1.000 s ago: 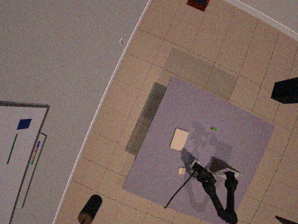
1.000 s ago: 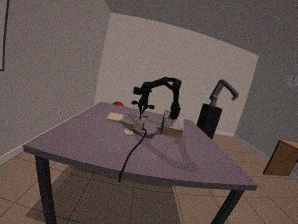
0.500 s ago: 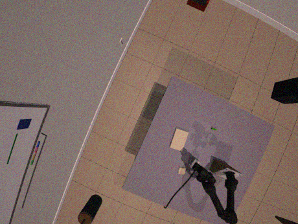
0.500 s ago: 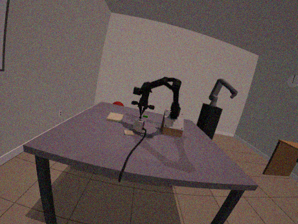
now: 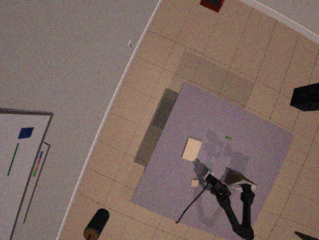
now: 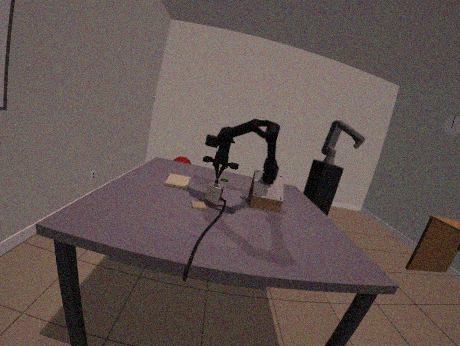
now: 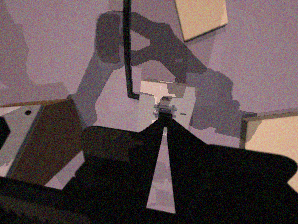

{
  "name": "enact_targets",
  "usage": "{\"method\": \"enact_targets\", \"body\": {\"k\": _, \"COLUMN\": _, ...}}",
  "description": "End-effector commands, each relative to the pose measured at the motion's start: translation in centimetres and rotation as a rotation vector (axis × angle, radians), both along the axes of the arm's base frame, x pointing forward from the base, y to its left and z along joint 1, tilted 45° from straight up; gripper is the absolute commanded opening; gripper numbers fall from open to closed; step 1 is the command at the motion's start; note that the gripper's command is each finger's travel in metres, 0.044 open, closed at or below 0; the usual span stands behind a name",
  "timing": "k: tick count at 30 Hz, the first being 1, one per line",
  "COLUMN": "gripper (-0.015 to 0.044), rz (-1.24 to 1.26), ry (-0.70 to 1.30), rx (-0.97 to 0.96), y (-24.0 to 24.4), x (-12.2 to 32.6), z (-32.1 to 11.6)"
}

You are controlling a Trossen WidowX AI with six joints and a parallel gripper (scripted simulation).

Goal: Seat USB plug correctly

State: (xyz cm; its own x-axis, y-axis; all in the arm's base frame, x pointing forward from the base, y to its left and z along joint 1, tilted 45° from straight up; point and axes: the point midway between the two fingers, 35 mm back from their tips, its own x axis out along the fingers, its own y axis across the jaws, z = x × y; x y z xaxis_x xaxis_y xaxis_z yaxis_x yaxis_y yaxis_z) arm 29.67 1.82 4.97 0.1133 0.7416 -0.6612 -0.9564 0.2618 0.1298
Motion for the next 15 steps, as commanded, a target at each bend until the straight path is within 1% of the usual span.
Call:
{"method": "enact_targets", "body": {"k": 1, "gripper": 0.0000, "rz": -0.002, "ry": 0.000, "rx": 0.003, "y": 0.07, "x": 0.04, "z": -0.05}}
{"method": "enact_targets", "body": {"k": 15, "gripper": 0.0000, "rz": -0.002, "ry": 0.000, "rx": 0.003, "y": 0.19, "x": 0.06, "z": -0.16}}
